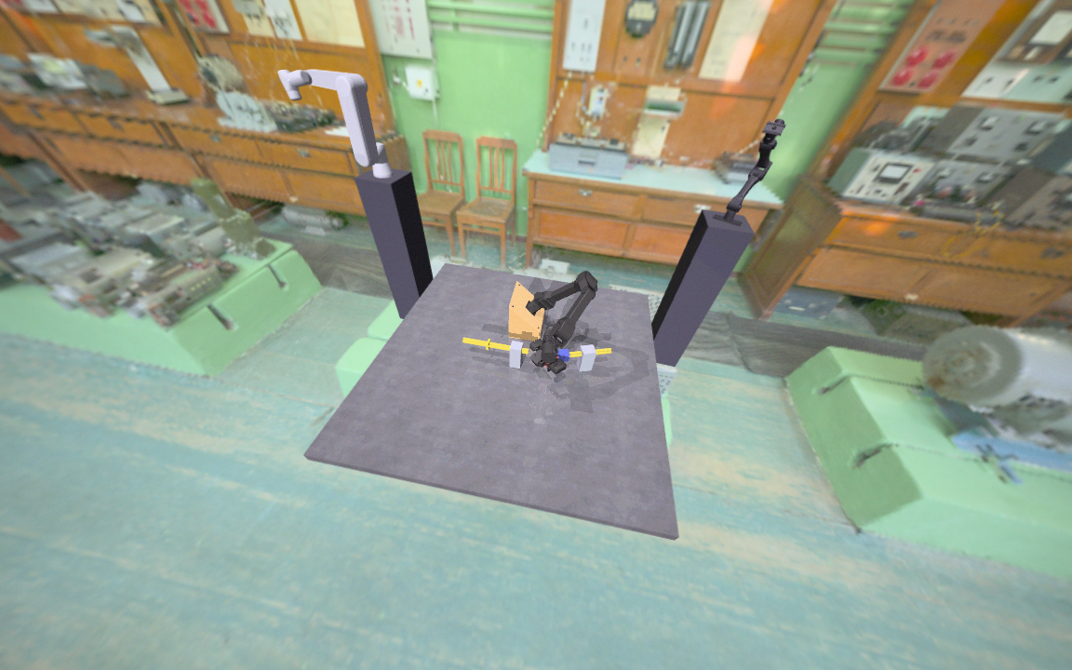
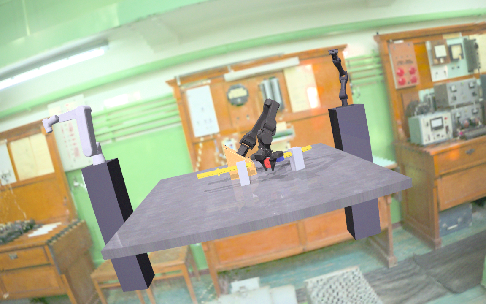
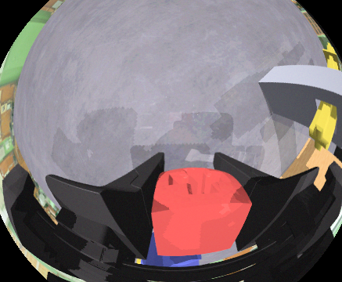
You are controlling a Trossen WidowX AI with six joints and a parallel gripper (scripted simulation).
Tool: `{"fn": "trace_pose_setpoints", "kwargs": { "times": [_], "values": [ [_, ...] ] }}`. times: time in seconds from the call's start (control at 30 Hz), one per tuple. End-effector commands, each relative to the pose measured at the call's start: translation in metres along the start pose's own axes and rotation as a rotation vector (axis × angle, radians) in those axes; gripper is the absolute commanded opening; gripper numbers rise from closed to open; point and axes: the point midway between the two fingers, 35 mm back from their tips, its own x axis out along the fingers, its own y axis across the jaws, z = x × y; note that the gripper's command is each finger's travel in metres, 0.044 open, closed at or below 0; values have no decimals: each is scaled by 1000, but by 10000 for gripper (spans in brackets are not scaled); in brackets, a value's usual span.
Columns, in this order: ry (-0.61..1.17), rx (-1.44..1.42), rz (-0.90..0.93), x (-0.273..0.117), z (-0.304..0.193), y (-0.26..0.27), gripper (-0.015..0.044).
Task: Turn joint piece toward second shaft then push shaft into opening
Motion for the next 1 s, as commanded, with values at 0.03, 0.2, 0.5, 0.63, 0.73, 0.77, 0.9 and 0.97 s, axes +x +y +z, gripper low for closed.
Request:
{"fn": "trace_pose_setpoints", "kwargs": {
  "times": [0.03, 0.2, 0.5, 0.63, 0.73, 0.77, 0.9, 0.97],
  "values": [
    [0, 0, 0, 0, 0, 0, 0],
    [-16, 54, -1, -1, 0, -3, 0],
    [-57, 218, -13, -3, -1, -10, 0],
    [-75, 284, -20, -3, -1, -14, 0],
    [-89, 334, -27, -4, -2, -16, 0],
    [-93, 350, -29, -4, -2, -17, 0],
    [-112, 415, -39, -5, -3, -20, 0],
    [-121, 446, -45, -5, -3, -21, 0]
  ]
}}
